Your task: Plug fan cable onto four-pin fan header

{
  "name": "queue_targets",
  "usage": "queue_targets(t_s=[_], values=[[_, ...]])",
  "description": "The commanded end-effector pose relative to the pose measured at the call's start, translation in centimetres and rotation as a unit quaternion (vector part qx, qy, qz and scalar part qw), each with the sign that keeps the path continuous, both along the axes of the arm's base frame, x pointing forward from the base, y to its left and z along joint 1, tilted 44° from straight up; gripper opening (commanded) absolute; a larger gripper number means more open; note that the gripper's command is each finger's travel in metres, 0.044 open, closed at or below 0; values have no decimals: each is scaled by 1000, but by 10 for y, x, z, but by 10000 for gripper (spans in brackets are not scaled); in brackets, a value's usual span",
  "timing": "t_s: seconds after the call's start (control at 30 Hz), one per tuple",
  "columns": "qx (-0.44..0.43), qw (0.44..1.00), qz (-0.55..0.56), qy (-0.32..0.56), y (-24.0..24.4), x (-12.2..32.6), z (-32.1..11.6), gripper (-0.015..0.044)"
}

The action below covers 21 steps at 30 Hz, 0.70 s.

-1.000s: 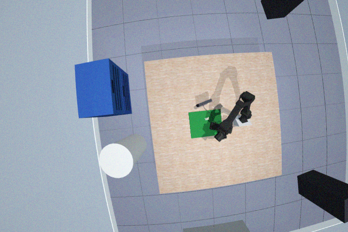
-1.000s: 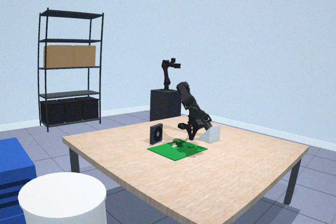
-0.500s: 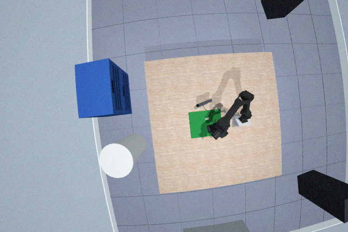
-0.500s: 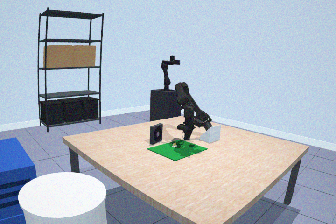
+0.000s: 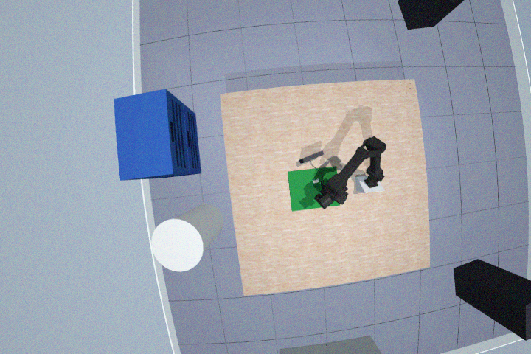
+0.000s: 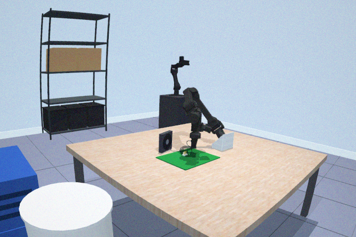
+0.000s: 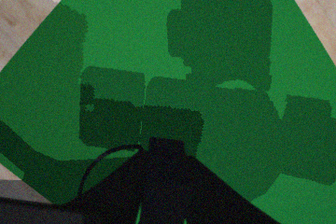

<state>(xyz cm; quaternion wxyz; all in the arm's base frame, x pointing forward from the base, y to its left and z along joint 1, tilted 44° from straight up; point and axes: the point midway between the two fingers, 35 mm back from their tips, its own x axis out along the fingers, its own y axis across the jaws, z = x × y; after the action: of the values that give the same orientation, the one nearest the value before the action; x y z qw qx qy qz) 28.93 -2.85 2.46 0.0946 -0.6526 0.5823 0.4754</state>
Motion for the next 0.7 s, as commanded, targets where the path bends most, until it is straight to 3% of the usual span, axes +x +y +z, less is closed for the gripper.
queue_targets(t_s=[0.0, 0.67], values=[[7, 998, 46, 40, -6, 6, 5, 0], [46, 920, 286, 264, -32, 23, 25, 0]])
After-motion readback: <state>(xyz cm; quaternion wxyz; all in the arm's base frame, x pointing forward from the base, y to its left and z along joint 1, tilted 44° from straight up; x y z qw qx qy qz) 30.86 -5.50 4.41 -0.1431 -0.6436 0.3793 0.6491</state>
